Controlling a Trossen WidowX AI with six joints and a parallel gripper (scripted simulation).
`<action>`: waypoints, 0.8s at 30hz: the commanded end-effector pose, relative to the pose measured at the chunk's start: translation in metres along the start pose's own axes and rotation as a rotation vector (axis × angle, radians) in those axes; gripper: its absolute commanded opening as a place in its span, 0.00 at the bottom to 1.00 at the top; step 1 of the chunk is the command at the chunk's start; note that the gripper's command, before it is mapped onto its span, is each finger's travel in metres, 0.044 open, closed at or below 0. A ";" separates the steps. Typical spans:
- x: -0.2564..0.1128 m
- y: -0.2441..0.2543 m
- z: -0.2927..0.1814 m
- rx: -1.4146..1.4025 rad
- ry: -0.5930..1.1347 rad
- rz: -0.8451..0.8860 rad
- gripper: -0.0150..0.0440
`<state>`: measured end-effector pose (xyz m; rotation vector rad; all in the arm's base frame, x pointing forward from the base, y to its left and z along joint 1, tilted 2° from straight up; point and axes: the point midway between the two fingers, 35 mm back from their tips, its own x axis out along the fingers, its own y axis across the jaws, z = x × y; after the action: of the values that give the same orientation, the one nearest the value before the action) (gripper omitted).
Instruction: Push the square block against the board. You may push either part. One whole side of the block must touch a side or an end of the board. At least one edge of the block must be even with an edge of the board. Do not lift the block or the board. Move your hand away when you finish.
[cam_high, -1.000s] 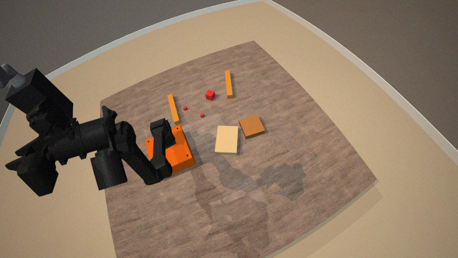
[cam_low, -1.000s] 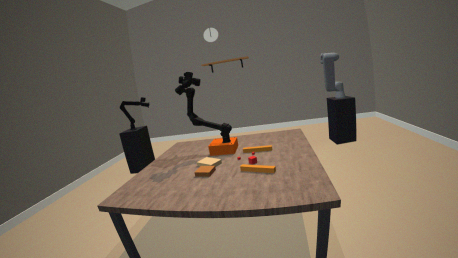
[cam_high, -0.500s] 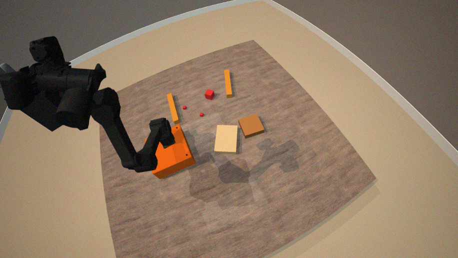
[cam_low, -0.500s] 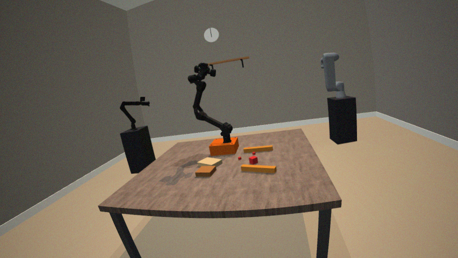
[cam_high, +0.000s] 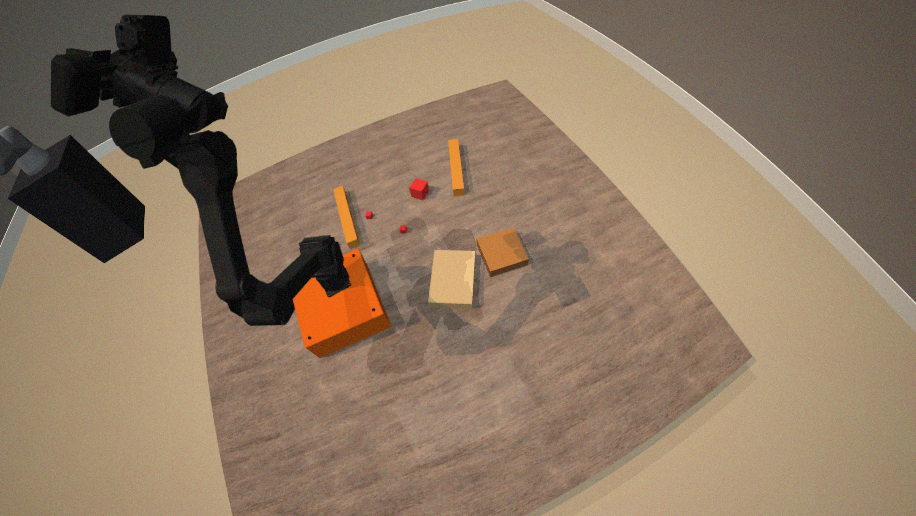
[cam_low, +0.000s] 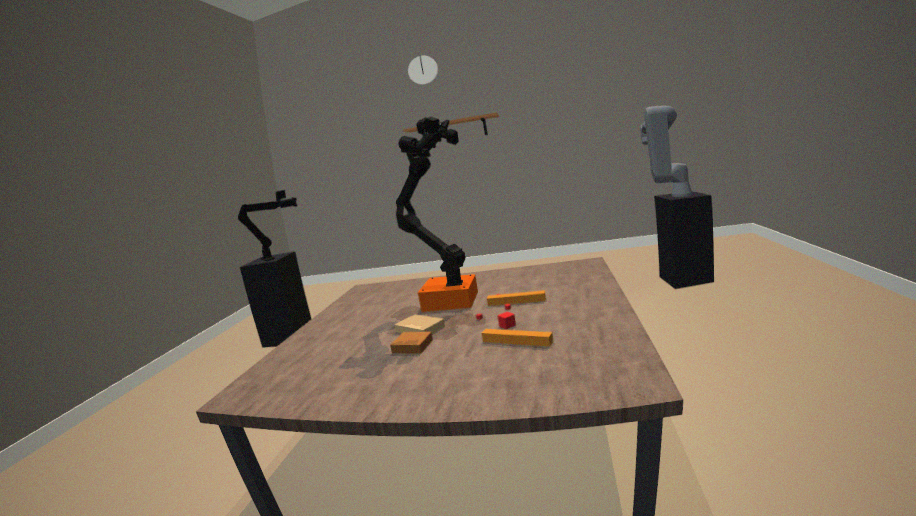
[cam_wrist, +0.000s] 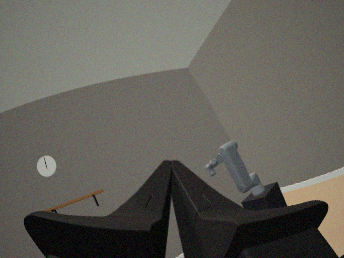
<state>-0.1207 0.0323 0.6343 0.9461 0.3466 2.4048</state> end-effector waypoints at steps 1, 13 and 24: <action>0.005 -0.049 0.023 -0.014 -0.084 -0.103 0.25; -0.010 -0.154 0.065 -0.090 -0.235 -0.385 0.25; -0.058 -0.257 0.102 -0.238 -0.299 -0.726 0.25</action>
<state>0.0477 0.1977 0.5872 0.9152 0.2387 1.7012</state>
